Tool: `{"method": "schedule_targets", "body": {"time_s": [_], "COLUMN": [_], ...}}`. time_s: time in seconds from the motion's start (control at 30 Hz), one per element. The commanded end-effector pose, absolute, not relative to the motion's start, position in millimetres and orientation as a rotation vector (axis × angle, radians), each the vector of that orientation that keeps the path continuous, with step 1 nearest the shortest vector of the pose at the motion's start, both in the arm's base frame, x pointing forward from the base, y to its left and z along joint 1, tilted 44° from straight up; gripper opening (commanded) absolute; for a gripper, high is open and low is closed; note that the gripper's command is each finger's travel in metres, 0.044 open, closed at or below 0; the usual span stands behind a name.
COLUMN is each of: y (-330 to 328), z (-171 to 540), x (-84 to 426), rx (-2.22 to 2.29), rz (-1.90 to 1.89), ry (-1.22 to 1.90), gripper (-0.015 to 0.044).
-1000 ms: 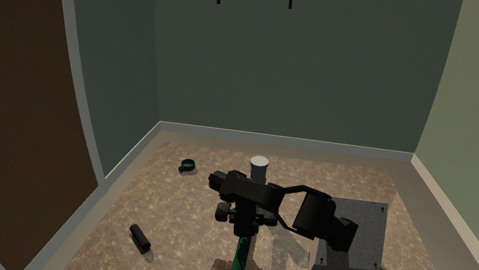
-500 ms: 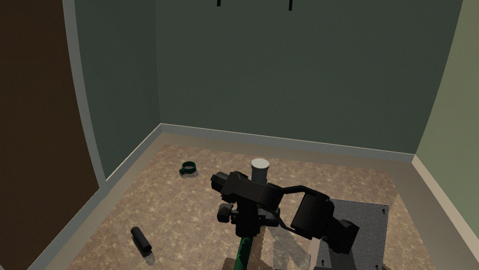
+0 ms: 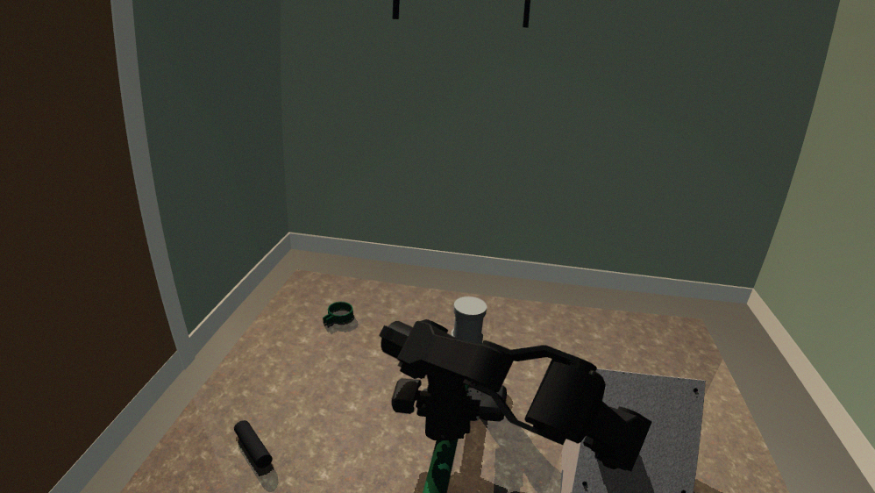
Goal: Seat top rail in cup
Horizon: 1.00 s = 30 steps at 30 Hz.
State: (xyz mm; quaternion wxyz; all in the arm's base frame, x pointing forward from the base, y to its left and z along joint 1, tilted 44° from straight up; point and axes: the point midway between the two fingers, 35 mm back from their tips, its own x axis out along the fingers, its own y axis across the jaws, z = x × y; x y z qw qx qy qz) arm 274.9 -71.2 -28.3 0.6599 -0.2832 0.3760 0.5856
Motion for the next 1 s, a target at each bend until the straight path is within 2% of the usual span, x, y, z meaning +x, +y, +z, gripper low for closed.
{"method": "schedule_targets", "body": {"time_s": [0.0,0.97], "y": [-79.6,-72.2], "z": [-28.5,-28.0], "x": [275.7,275.1], "rx": [-0.658,-0.644], "rz": [1.309,1.325], "ry": [0.86,0.852], "gripper": [0.0,0.0]}}
